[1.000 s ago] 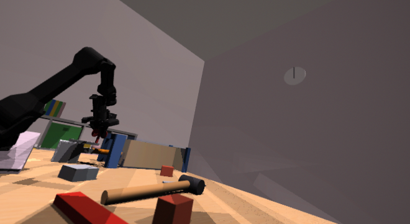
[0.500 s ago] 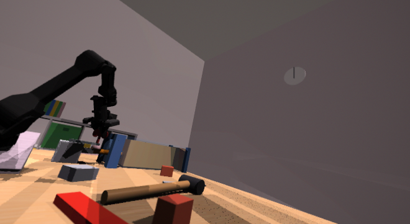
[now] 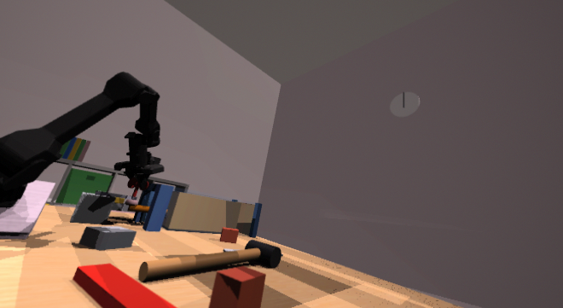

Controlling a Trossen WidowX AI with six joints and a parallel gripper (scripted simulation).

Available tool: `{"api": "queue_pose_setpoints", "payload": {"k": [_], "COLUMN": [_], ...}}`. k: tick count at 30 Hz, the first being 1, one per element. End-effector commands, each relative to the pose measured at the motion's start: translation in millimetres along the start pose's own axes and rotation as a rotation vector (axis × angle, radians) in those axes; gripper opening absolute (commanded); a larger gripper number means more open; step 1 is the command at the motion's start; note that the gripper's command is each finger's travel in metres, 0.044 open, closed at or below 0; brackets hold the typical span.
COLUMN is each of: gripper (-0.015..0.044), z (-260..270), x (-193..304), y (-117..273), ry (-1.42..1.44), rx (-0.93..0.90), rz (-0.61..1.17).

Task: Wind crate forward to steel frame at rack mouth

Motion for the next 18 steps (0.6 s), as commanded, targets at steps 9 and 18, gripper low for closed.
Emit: {"api": "queue_pose_setpoints", "payload": {"k": [9,18], "gripper": [0.0,0.0], "z": [19.4,29.2], "x": [-10.0,-13.6], "y": [-6.6,-7.9], "ry": [-0.01,-0.01], "rx": [-0.019,-0.02], "rz": [-0.006,-0.007]}}
Point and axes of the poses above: the point midway between the two fingers, 35 mm back from their tips, its own y axis back along the fingers, its own z axis across the jaws, x = y × z, the point moved 10 cm from there along y, back along the fingers, and after that the axes turned 1 degree about -y, right-handed, at the moved point
